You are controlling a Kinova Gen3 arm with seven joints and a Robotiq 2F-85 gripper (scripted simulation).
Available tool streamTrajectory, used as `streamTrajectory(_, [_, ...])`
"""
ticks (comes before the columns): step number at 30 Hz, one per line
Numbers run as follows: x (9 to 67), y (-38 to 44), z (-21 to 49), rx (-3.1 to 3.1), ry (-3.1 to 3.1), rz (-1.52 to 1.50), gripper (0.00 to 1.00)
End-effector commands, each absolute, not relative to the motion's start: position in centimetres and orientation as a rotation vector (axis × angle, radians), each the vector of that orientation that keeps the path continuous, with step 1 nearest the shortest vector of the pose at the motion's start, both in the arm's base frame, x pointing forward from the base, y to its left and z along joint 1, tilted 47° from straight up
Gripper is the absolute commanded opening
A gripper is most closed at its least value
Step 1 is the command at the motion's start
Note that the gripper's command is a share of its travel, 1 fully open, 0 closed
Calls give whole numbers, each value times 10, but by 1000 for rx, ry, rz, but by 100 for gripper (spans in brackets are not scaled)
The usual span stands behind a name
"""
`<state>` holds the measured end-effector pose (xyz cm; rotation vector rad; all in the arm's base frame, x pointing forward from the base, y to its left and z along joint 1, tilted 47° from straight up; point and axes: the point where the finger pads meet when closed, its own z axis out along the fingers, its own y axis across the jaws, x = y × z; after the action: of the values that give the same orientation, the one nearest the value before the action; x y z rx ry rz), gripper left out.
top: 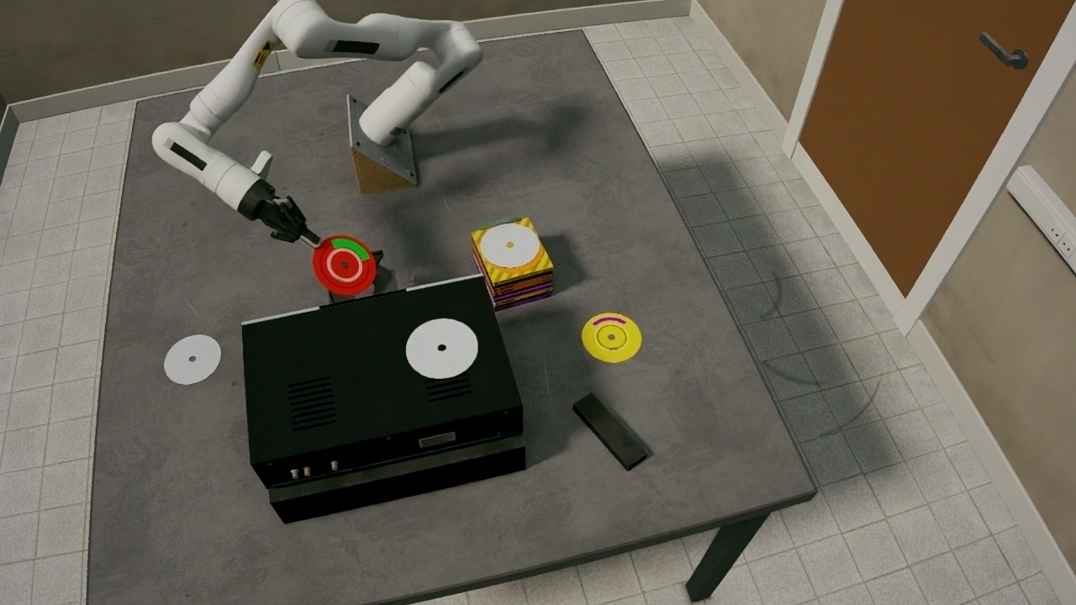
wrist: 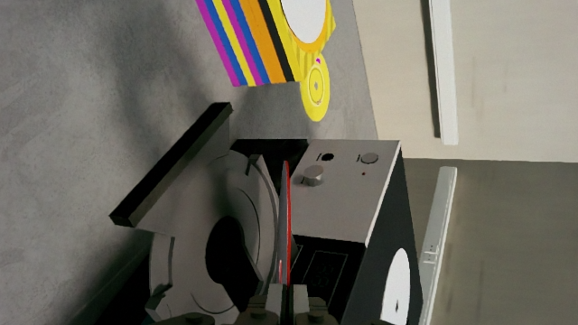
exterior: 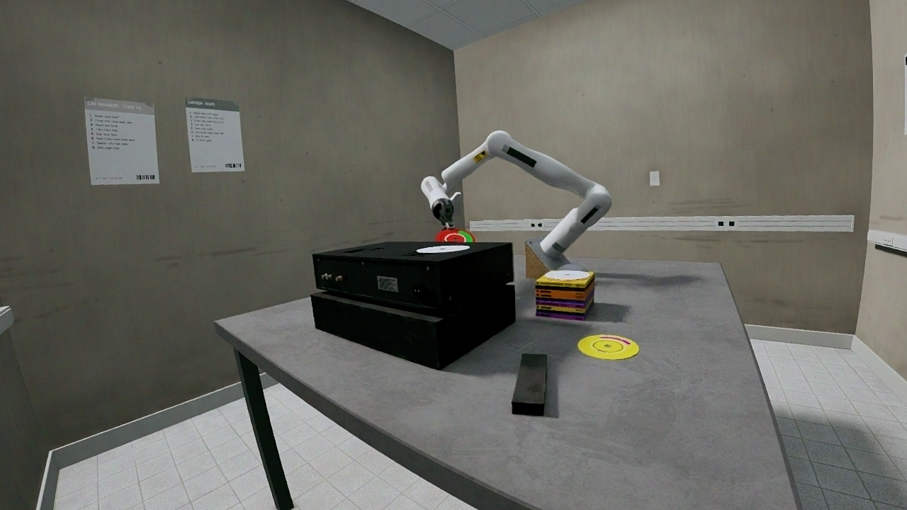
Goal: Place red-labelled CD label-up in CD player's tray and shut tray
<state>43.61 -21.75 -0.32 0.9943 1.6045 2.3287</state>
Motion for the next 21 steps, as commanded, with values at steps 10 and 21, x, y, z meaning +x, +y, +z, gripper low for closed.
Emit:
streamTrajectory(10, [458,-191,8,989,1610,2331,11])
streamTrajectory(21, [460,-188,9,989,1610,2331,11])
